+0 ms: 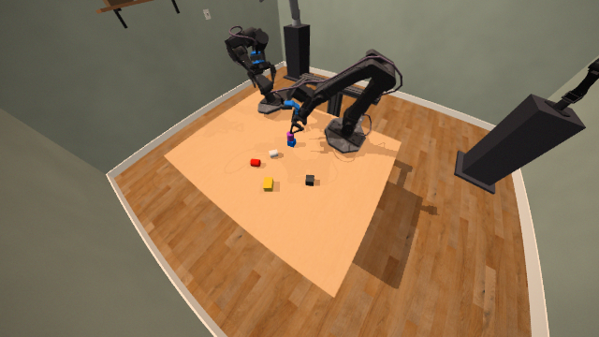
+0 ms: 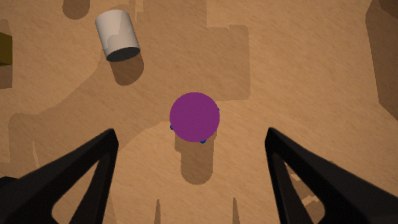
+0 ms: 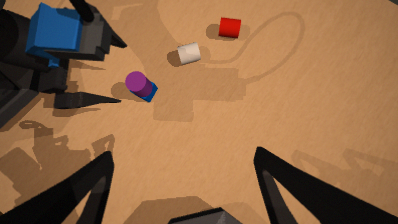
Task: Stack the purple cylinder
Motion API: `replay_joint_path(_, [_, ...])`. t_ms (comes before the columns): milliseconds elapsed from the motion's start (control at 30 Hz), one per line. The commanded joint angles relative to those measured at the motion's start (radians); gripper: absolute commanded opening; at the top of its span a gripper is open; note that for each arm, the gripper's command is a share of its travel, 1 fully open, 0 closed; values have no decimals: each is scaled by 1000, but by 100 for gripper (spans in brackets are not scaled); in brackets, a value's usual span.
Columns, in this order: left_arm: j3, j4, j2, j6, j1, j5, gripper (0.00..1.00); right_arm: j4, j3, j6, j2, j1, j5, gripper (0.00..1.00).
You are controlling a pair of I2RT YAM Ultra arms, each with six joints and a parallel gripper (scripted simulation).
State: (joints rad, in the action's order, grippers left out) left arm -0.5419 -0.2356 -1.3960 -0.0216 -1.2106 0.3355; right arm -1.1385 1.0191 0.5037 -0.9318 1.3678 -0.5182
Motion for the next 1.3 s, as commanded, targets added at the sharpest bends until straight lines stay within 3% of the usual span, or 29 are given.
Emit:
replay_joint_path(0, [34, 45, 36, -26, 11, -9, 100, -105, 58, 96, 41, 106, -88, 100])
replay_joint_path(200, [51, 56, 49, -31, 16, -9, 100, -200, 98, 184, 56, 314, -159, 100])
replay_joint_path(267, [51, 56, 49, -31, 16, -9, 100, -200, 98, 184, 56, 314, -159, 100])
replay_joint_path(700, [61, 51, 56, -32, 19, -9, 100, -319, 153, 309, 69, 792, -244, 100])
replay_joint_path(1267, [50, 50, 48, -27, 13, -5, 100, -347, 159, 353, 56, 822, -264, 100])
